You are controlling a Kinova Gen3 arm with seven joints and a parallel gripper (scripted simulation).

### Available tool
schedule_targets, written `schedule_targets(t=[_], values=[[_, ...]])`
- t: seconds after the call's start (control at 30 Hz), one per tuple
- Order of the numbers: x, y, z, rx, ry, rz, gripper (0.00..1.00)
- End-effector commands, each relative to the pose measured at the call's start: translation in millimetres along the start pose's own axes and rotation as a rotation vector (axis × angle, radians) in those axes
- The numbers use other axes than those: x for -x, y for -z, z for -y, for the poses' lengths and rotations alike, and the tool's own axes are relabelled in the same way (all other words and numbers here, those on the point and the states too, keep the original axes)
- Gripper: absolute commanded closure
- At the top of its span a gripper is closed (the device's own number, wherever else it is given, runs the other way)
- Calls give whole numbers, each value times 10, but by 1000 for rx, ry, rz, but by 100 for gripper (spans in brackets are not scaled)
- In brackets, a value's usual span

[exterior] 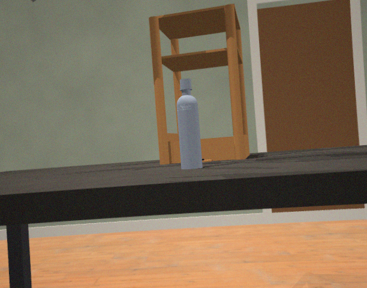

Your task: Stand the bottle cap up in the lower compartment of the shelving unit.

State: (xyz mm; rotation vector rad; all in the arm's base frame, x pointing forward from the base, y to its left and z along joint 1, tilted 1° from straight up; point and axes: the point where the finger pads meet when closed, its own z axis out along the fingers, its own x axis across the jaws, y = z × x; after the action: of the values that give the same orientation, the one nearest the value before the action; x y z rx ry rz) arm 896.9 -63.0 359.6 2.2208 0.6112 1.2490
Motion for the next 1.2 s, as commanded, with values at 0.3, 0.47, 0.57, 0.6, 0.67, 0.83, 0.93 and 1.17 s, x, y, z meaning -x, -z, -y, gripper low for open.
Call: schedule_targets(t=[0.3, 0.47, 0.57, 0.6, 0.67, 0.83, 0.93, 1.17], values=[[-56, 48, 15, -6, -2, 0, 0], [-46, 58, 62, -19, 6, 6, 0], [-32, 80, 136, -40, 19, 16, 0], [-24, 91, 171, -50, 25, 21, 0], [3, 117, 260, -76, 40, 33, 0], [75, 167, 445, -127, 71, 61, 0], [152, 261, 655, -191, 109, 92, 0], [425, 623, 1248, -384, 230, 184, 0]])
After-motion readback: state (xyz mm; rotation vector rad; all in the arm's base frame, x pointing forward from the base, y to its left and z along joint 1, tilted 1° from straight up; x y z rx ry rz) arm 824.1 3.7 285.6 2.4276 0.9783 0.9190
